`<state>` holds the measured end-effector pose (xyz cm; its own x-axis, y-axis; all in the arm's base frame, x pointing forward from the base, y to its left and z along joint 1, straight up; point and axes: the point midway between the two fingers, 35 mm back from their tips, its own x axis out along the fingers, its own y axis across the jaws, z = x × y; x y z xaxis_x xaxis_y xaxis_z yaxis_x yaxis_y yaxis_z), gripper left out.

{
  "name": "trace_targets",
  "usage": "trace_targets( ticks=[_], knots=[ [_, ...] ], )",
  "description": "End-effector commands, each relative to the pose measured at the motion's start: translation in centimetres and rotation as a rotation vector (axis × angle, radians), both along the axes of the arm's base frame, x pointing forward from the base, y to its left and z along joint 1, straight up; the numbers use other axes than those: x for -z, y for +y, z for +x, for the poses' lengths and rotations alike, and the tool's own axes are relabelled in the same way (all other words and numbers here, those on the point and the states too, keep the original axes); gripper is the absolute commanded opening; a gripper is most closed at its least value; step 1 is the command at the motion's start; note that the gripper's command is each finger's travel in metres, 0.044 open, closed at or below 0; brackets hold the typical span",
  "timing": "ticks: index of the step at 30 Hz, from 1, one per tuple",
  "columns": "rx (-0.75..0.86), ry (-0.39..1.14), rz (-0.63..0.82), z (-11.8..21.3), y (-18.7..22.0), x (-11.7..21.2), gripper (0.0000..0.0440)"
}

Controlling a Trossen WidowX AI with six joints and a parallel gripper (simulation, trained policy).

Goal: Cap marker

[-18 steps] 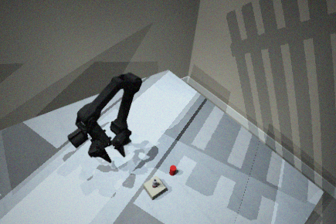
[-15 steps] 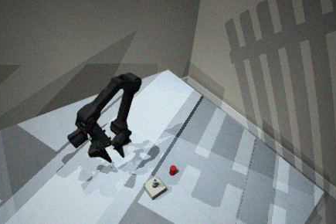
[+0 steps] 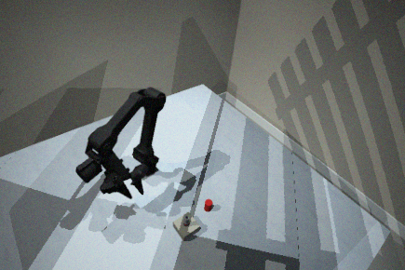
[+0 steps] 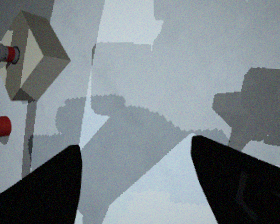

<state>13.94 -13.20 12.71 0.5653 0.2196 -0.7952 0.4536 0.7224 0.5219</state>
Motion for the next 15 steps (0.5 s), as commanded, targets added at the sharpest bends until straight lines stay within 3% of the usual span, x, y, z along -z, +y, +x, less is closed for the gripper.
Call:
trace_targets(
  ticks=[1, 15],
  knots=[
    [-0.013, 0.010, -0.017, 0.3, -0.6, -0.3, 0.0249],
    [-0.085, 0.044, -0.075, 1.8, -2.4, -1.0, 0.0266]
  ],
)
